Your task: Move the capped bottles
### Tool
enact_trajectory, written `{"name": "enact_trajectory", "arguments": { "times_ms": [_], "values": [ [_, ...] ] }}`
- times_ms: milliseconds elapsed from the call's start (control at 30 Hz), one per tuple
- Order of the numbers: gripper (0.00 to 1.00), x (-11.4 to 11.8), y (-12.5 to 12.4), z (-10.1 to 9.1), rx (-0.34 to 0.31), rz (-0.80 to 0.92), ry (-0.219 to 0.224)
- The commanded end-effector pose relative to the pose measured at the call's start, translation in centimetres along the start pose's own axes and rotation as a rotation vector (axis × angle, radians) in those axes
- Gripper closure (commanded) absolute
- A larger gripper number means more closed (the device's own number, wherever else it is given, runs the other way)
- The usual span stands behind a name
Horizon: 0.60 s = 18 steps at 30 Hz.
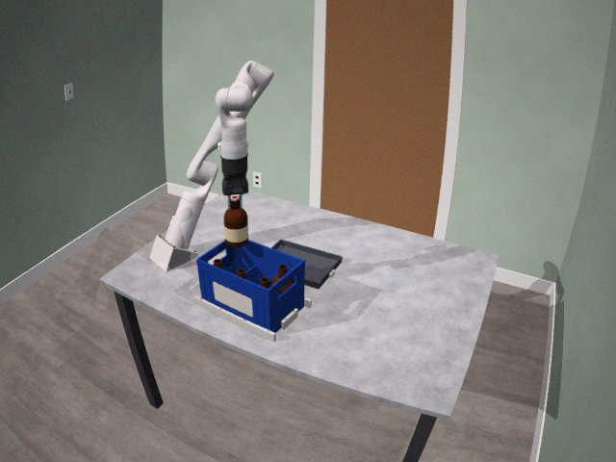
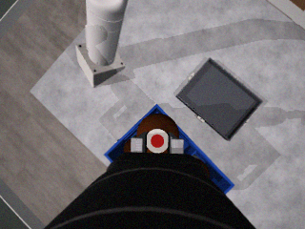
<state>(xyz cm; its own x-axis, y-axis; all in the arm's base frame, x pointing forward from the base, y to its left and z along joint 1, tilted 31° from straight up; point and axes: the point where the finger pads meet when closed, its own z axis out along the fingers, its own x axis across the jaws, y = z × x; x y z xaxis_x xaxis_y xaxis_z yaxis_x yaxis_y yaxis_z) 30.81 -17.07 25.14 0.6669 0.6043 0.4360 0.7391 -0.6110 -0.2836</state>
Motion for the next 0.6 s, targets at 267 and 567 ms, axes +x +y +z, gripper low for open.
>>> {"name": "enact_trajectory", "arguments": {
  "times_ms": [267, 567],
  "values": [
    [1.0, 3.5, -0.3, -0.5, -0.003, 0.0, -0.001],
    [1.0, 4.5, -0.5, -0.5, -0.003, 0.005, -0.003]
  ]
}}
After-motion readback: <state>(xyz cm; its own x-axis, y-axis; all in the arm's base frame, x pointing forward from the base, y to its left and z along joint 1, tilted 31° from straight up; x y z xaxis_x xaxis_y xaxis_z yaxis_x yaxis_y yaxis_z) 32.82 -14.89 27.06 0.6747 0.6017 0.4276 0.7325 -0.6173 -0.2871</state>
